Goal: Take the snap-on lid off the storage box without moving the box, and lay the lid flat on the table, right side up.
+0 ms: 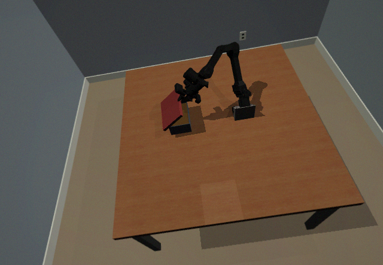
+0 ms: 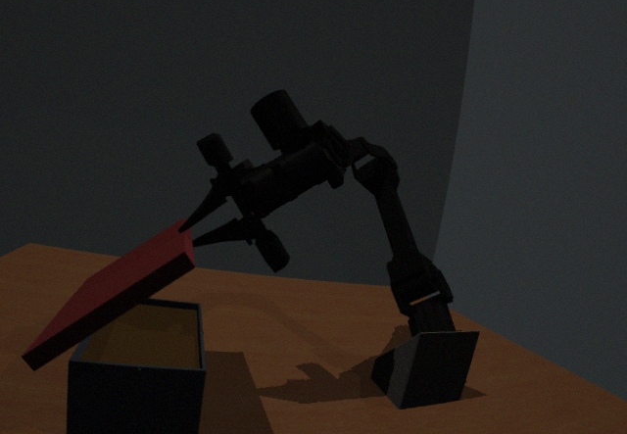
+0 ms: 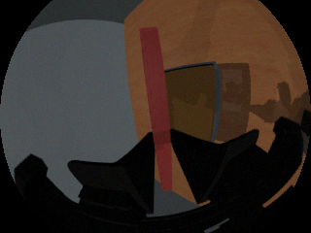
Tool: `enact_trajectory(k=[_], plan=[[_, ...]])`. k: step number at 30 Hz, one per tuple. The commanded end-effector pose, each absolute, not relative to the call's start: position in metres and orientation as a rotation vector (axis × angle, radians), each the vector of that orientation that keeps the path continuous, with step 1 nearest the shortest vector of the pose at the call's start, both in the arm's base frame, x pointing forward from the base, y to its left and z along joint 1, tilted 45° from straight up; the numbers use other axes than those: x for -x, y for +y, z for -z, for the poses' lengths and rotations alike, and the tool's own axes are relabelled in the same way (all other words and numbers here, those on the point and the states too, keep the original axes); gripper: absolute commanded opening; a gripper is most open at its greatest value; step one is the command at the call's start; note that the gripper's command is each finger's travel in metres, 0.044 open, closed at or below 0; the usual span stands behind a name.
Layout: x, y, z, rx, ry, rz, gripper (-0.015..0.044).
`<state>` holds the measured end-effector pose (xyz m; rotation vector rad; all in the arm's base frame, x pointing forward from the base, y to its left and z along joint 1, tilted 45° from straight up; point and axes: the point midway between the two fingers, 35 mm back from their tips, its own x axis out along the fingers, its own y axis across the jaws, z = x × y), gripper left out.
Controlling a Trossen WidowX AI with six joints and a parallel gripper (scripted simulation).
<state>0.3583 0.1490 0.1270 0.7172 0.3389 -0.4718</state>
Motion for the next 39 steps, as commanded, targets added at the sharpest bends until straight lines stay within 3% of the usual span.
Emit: enact_trajectory(k=[1,20,39], plan=[[-0.358,0.156,-0.134,-0.727,0.333,0.465,0.0000],[-0.354,0.172,-0.151,-0.727,0.334,0.465,0.0000],[-0.354,0.140,-0.170,-0.725,0.334,0.466,0.0000]])
